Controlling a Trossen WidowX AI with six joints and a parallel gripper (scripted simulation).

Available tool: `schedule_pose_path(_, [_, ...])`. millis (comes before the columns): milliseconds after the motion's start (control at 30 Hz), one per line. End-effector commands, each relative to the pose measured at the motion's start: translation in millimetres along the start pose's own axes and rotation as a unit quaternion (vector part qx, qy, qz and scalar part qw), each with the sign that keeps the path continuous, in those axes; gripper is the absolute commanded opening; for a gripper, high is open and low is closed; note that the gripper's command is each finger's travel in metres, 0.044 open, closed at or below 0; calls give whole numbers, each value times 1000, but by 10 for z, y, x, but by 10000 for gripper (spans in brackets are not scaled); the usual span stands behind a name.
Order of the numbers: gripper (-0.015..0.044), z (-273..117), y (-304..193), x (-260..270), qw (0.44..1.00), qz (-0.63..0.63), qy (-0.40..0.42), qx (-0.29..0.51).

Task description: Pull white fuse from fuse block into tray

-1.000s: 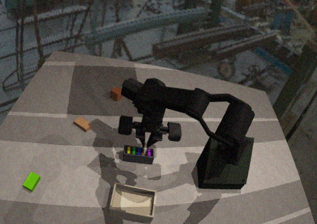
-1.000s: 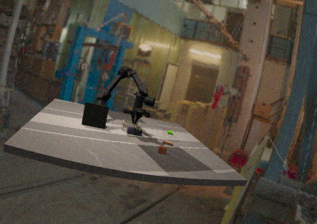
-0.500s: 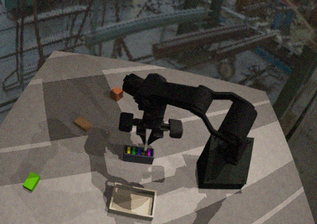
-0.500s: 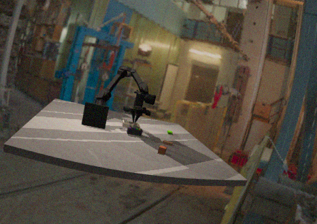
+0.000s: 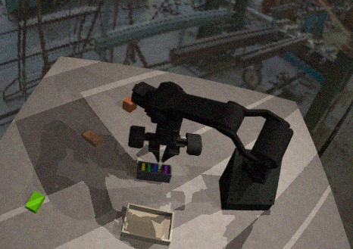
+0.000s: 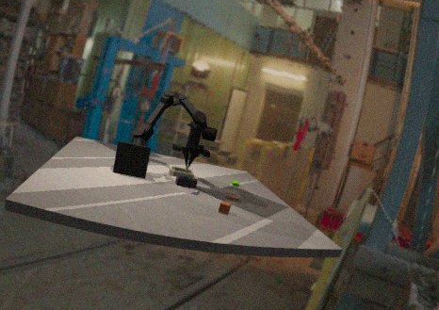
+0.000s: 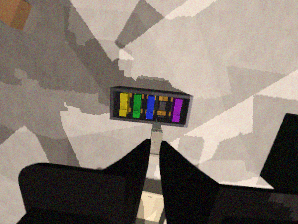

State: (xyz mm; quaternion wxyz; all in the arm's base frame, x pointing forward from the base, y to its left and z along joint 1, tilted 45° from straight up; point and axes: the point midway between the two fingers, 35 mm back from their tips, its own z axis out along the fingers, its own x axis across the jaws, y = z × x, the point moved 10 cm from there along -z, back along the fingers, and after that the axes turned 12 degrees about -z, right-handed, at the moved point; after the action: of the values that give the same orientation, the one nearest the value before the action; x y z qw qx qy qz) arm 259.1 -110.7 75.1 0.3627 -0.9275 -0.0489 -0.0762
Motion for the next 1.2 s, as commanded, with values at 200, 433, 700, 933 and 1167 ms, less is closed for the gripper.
schedule_pose_path(200, [0,-20,-608,339,1000,-2,2,-5])
schedule_pose_path(433, [0,-24,-1090,482,1000,-3,4,-1])
schedule_pose_path(700, [0,-33,-1620,538,1000,-4,5,12])
schedule_pose_path(933, [0,-9,-1632,540,1000,-4,5,12])
schedule_pose_path(1167, [0,104,-1633,545,1000,-4,5,12])
